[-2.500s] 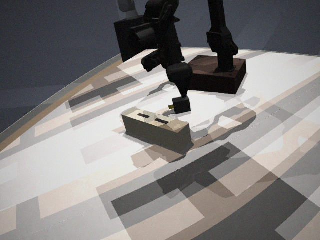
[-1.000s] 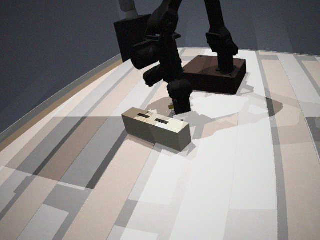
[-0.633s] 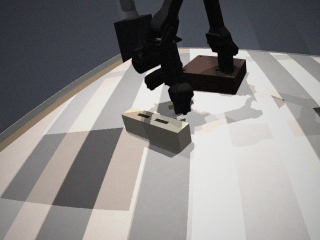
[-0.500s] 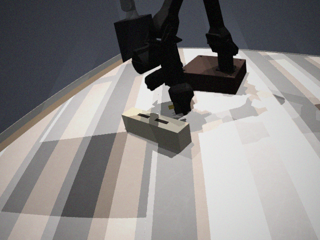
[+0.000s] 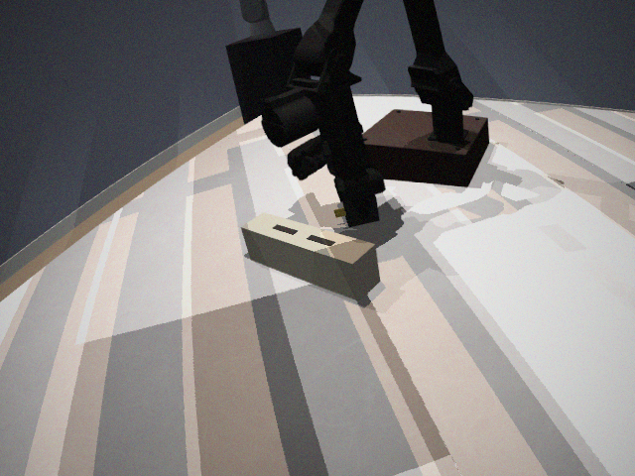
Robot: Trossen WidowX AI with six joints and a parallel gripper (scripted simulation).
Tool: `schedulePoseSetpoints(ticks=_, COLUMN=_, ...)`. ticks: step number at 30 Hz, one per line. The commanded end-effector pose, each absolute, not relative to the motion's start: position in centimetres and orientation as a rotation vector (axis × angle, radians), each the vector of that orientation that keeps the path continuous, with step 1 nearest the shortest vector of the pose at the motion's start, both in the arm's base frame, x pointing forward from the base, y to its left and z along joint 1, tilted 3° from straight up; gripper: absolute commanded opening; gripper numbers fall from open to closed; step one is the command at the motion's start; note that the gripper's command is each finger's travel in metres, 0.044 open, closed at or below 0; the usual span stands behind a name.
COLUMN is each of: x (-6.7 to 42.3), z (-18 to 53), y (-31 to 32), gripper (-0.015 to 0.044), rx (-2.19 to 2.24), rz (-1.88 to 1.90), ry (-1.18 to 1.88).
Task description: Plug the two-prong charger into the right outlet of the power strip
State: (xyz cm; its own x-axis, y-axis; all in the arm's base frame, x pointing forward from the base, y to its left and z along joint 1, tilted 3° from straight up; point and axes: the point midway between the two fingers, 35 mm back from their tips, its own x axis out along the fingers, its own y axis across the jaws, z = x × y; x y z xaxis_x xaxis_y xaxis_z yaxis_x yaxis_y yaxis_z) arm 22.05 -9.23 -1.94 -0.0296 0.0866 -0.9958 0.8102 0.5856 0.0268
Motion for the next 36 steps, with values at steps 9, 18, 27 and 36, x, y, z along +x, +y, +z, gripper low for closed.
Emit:
schedulePoseSetpoints(ticks=9, x=22.1, z=-0.8, y=-9.3, gripper=0.0, rx=0.795, rz=-0.691, ry=1.51)
schedulePoseSetpoints(ticks=18, x=21.7, z=3.0, y=-9.0, gripper=0.0, rx=0.795, rz=-0.693, ry=1.518)
schedulePoseSetpoints(ticks=27, x=21.6, z=3.4, y=-8.9, gripper=0.0, rx=0.767, rz=-0.667, ry=1.527)
schedulePoseSetpoints(ticks=36, x=21.9, z=2.6, y=-9.4, gripper=0.0, rx=0.663, rz=-0.57, ry=1.554)
